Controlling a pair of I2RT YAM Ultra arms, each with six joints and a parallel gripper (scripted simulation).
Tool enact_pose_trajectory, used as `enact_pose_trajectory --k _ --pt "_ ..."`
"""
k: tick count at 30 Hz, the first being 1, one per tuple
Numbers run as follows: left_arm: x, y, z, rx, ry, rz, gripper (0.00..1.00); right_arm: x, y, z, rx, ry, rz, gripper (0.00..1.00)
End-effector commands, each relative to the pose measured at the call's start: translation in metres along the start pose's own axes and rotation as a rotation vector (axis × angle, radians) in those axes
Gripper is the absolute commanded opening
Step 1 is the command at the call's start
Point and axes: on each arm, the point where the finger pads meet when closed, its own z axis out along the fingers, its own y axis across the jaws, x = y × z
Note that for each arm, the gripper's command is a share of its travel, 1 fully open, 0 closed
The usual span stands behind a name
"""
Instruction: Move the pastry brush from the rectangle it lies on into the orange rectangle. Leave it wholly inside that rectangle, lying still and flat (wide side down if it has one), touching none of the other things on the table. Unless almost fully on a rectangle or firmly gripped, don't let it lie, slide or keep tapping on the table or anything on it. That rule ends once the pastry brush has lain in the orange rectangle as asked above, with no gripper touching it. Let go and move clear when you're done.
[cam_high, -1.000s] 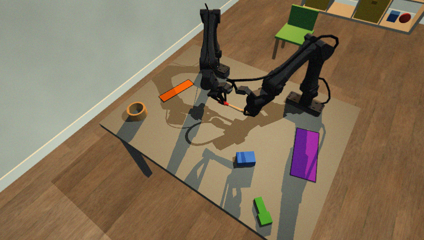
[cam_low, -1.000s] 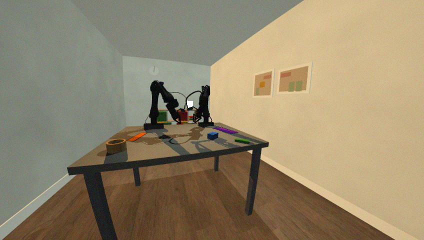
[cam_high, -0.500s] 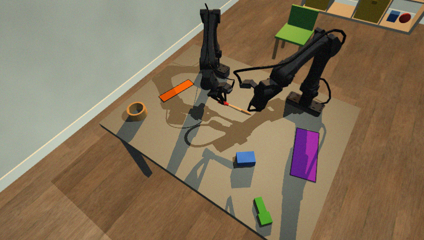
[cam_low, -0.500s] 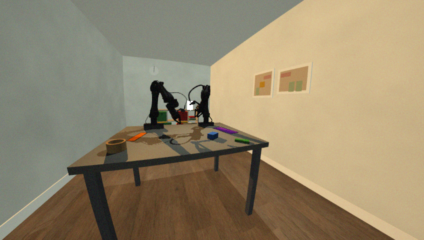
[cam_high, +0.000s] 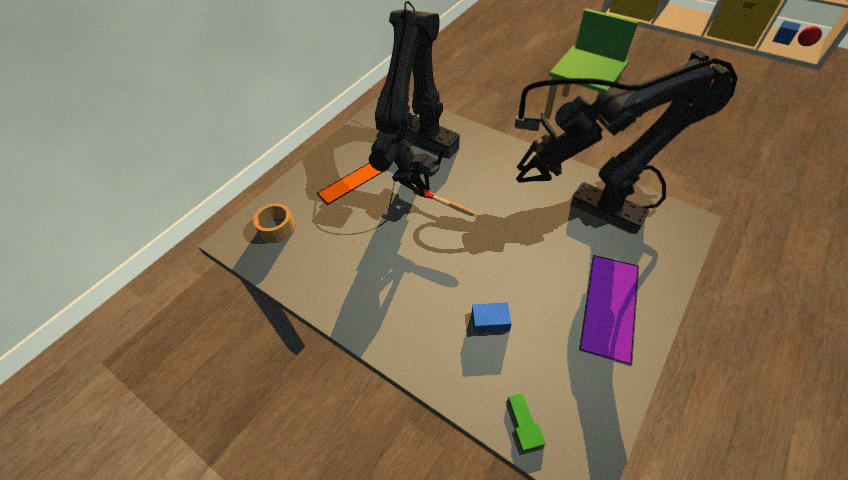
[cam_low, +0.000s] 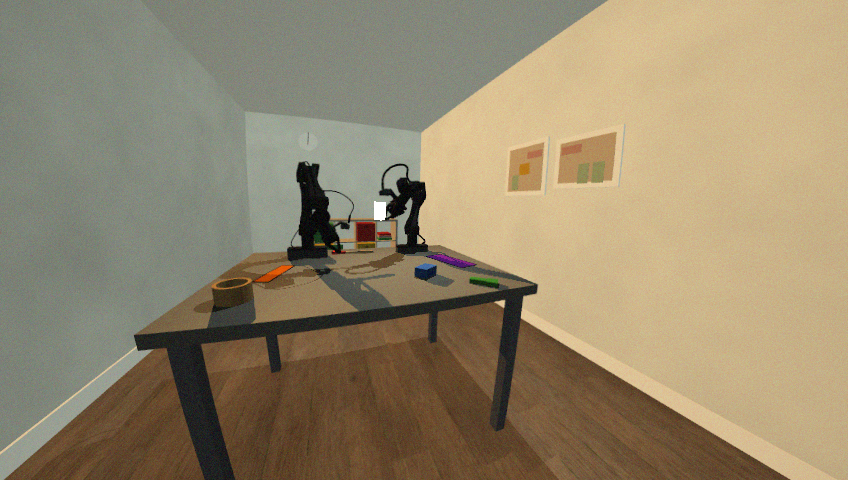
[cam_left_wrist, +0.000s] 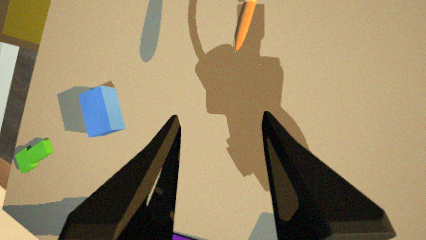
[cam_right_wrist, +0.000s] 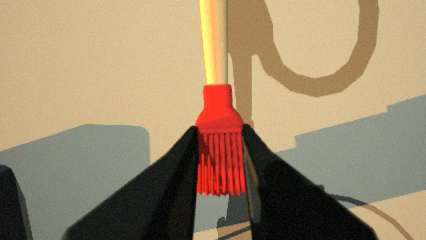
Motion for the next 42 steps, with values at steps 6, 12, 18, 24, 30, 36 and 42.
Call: enact_pose_trajectory --k 6,12,18,24,30,36,42 --pt "-0.015 -0.016 -0.043 -0.179 -0.321 -0.204 0.57 0.070 0.023 -0.038 -0.007 -0.031 -0.075 0.19" --pt "-0.013 -0.024 -0.056 -0.189 -0.450 -0.284 0.57 0.100 0.031 -0.047 -0.012 -0.033 -0.061 0.19" --pt "-0.009 -0.034 -0.066 -0.173 -0.602 -0.374 0.57 0.134 0.034 -0.061 0.007 -0.026 -0.030 0.19" --pt "-0.006 -0.040 -0.069 -0.153 -0.666 -0.404 0.57 0.146 0.030 -0.066 0.038 -0.025 0.009 0.19" --pt "-0.003 -0.044 -0.066 -0.143 -0.654 -0.389 0.57 0.147 0.023 -0.068 0.103 -0.023 0.094 0.19" --pt "-0.017 -0.041 -0.075 -0.141 -0.689 -0.387 0.57 0.149 0.023 -0.067 0.244 -0.035 0.372 0.19" --pt "-0.034 -0.040 -0.077 -0.125 -0.713 -0.380 0.57 0.148 0.024 -0.067 0.351 -0.034 0.573 0.19"
